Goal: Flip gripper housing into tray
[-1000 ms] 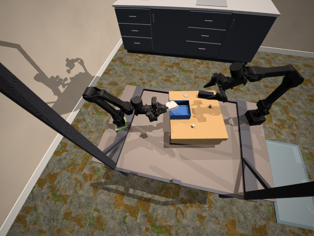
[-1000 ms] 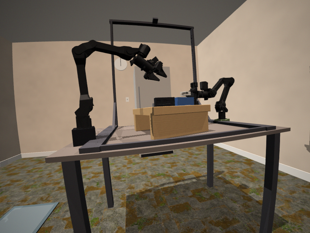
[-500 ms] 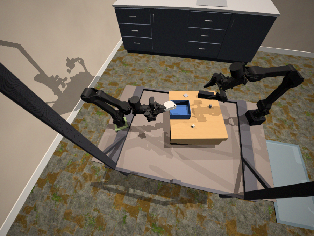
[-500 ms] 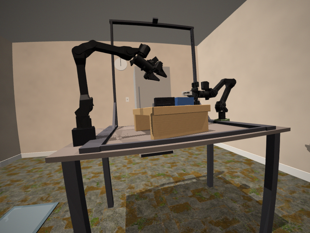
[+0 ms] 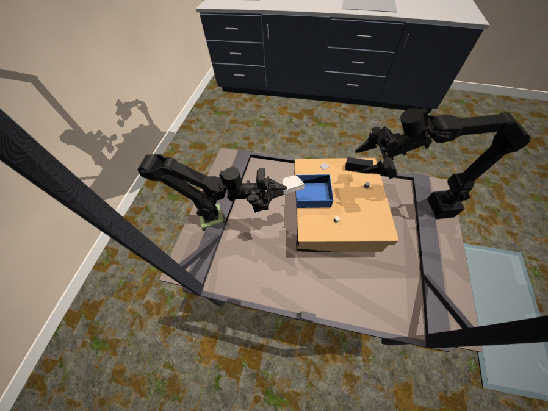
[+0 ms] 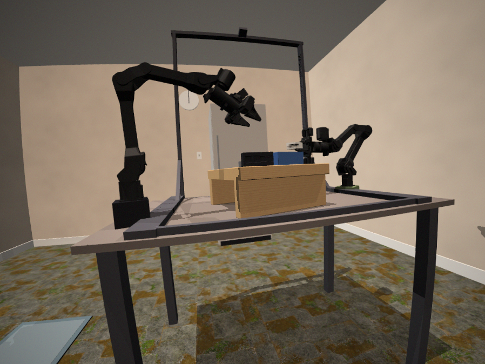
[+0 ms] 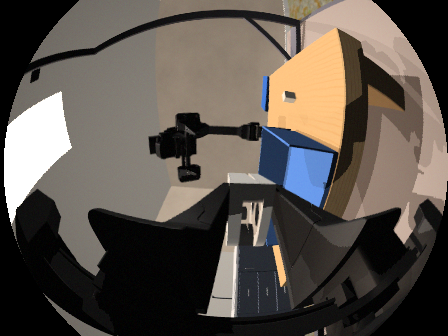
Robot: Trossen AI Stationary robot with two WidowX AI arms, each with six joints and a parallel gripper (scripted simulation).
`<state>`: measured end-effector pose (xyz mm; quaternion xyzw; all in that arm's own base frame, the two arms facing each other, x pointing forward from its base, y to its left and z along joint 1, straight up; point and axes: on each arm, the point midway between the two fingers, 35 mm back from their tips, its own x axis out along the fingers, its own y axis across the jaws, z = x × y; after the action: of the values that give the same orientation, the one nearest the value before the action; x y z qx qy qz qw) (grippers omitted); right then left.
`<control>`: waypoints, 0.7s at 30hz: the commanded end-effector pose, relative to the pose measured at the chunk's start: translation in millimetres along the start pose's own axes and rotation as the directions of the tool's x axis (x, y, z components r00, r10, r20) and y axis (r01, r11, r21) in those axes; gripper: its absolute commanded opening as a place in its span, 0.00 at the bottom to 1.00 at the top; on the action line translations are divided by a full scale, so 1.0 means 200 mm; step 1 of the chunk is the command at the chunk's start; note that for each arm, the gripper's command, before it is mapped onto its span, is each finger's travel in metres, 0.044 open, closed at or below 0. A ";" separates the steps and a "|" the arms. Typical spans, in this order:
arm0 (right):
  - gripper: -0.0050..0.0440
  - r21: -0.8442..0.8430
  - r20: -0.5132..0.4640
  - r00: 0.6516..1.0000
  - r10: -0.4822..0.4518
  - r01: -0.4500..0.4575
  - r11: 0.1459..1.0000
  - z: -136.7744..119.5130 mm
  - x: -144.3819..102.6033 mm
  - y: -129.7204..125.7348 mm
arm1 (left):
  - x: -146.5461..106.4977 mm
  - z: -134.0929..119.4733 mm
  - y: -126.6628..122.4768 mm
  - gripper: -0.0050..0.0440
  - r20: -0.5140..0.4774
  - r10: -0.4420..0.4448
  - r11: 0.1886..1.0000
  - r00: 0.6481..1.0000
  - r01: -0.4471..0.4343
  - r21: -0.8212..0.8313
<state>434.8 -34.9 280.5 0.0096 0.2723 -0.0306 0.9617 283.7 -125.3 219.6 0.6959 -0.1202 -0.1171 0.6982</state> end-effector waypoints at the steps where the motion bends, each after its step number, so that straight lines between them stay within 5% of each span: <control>1: 1.00 -0.005 0.030 1.000 0.004 -0.003 1.000 0.05 -0.04 0.00 | -0.03 0.00 0.02 0.33 -0.005 0.012 1.000 1.000 -0.012 -0.002; 21: 1.00 -0.005 0.030 1.000 0.004 -0.003 1.000 0.05 -0.04 0.00 | -0.11 -0.01 0.01 0.33 -0.005 0.011 1.000 1.000 -0.011 -0.002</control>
<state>434.8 -34.9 280.5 0.0096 0.2723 -0.0306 0.9617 266.2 -118.7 217.7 0.6958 -0.1204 -0.1169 0.6983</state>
